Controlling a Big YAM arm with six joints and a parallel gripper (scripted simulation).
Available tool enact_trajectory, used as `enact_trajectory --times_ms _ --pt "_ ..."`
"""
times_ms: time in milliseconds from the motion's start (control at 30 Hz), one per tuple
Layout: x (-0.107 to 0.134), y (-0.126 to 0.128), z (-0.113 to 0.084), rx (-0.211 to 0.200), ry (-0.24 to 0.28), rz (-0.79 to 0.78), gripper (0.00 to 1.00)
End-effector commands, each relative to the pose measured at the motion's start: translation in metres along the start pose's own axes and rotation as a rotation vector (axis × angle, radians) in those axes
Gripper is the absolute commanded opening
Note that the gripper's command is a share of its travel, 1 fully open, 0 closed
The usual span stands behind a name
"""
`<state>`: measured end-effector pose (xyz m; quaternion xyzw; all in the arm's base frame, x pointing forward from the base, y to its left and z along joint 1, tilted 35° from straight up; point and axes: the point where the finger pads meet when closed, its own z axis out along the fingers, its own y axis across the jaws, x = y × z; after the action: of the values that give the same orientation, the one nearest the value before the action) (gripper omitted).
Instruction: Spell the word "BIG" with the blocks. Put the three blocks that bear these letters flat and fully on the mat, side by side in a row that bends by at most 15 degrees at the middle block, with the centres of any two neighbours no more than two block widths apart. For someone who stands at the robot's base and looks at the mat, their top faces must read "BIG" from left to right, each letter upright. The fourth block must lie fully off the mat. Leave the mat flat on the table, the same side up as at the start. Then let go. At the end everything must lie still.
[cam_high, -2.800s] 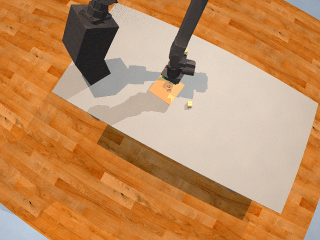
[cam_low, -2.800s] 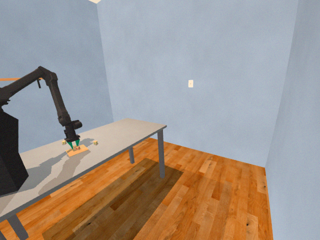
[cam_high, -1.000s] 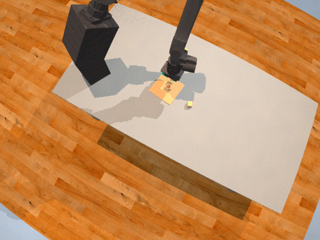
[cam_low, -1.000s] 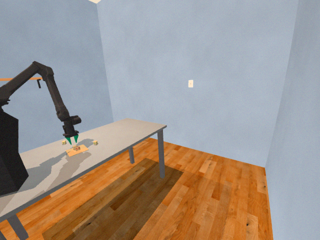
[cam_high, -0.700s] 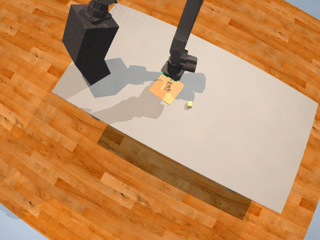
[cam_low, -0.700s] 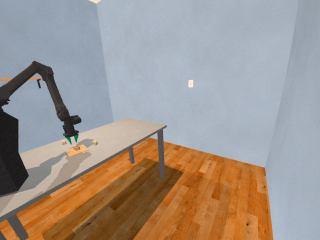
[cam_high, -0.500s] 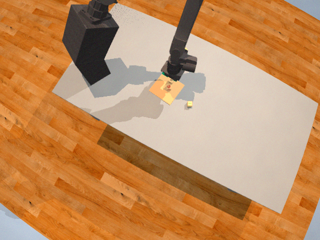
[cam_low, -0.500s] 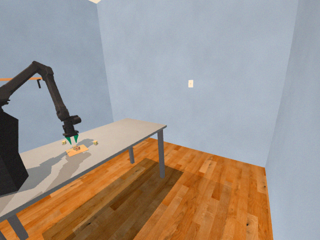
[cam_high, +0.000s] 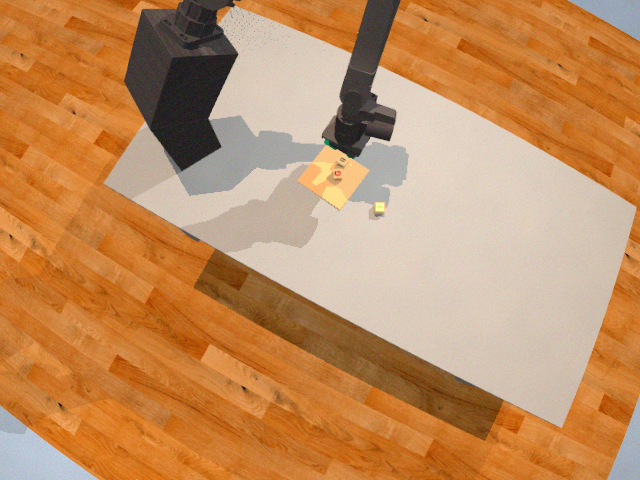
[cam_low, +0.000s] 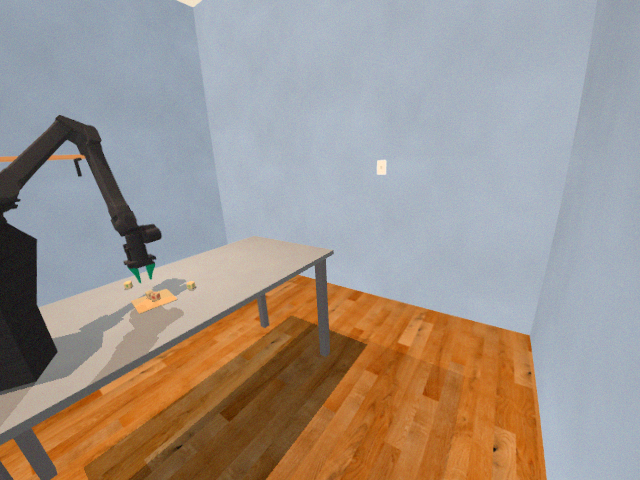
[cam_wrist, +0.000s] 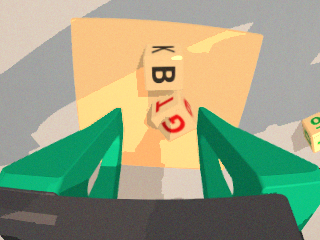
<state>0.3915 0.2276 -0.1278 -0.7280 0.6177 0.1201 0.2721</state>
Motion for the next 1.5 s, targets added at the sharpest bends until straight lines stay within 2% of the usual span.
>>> enact_trajectory --times_ms 0,167,400,433,867,1033,1200,1367,1433,1467 --pt "0.0013 -0.0082 -0.0208 0.023 -0.002 -0.004 0.39" --pt "0.0012 -0.0088 -0.0284 0.024 -0.002 -0.005 0.39" --pt "-0.0031 -0.0092 -0.0276 0.025 -0.005 -0.013 0.39" --pt "-0.0031 -0.0092 -0.0276 0.025 -0.005 -0.012 1.00" --pt "-0.0031 -0.0092 -0.0276 0.025 -0.005 0.000 1.00" --pt "-0.0029 -0.0089 -0.0269 0.024 -0.006 0.051 1.00" --pt "-0.0021 -0.0081 -0.0249 0.022 -0.006 0.178 1.00" --pt "-0.0007 -0.0066 -0.0214 0.019 -0.006 0.406 1.00" --pt "-0.0007 -0.0066 -0.0214 0.019 -0.006 0.406 1.00" --pt "-0.0002 -0.0062 -0.0205 0.019 -0.005 0.463 1.00"
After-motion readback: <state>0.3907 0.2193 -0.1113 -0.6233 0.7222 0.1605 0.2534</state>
